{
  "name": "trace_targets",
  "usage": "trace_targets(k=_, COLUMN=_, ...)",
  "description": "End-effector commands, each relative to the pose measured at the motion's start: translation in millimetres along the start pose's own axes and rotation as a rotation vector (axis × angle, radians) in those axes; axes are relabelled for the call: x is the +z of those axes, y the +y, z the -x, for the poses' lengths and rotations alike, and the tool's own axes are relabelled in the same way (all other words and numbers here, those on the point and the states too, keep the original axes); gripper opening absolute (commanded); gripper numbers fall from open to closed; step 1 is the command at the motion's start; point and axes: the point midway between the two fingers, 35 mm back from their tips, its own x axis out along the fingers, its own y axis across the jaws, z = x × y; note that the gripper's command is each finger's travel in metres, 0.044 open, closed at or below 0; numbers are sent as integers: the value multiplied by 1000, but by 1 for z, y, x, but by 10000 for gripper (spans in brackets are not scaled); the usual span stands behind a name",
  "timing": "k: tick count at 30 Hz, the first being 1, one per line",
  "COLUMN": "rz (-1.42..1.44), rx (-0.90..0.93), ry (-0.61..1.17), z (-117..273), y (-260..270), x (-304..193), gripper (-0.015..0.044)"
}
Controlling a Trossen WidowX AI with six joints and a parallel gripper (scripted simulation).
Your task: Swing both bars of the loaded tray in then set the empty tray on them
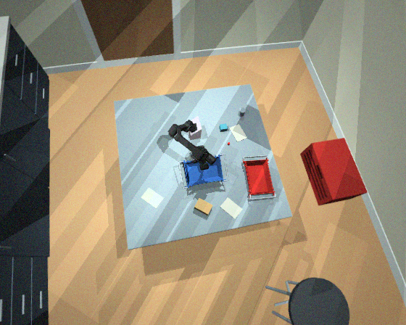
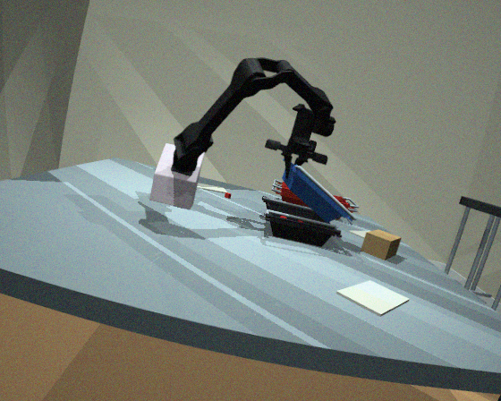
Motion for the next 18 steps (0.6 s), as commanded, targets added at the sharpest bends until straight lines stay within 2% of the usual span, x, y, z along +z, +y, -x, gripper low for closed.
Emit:
trace_targets(k=1, rz=1, rx=32, ry=2, z=1, y=2, x=0, gripper=0)
trace_targets(k=18, rz=1, rx=32, ry=1, z=-13, y=-6, x=0, gripper=0)
